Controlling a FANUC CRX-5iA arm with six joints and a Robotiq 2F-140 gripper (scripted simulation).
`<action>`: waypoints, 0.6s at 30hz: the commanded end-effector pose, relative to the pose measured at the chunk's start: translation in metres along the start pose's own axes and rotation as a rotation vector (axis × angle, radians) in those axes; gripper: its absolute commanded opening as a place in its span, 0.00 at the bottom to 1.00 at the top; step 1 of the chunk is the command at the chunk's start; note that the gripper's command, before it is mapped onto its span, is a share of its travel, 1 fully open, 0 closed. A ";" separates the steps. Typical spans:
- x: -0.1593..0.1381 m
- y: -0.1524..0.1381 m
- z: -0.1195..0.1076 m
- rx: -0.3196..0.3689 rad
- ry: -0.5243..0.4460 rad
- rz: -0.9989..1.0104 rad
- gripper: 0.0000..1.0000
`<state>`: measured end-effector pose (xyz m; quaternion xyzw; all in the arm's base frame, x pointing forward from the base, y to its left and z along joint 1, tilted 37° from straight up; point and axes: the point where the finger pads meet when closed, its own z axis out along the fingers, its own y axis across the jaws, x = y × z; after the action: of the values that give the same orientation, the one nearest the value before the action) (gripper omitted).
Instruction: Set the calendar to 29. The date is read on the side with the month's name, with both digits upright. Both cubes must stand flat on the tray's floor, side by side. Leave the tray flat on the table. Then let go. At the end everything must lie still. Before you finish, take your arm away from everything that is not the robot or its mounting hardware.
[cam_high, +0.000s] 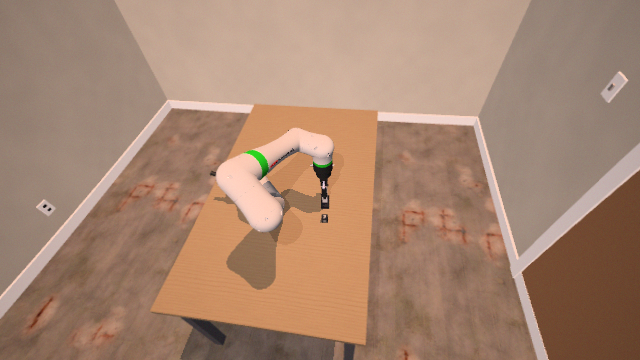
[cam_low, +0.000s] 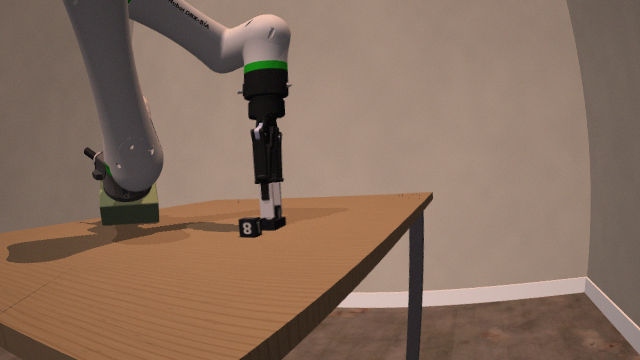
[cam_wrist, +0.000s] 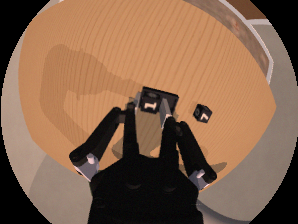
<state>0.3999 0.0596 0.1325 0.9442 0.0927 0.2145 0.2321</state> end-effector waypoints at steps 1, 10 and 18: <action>0.000 0.000 0.000 0.000 0.000 0.000 0.29; 0.000 0.000 -0.003 0.000 0.000 0.000 0.29; 0.000 0.000 -0.028 0.000 0.000 0.000 0.29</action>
<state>0.3913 0.0677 0.1485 0.9442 0.0929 0.2145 0.2319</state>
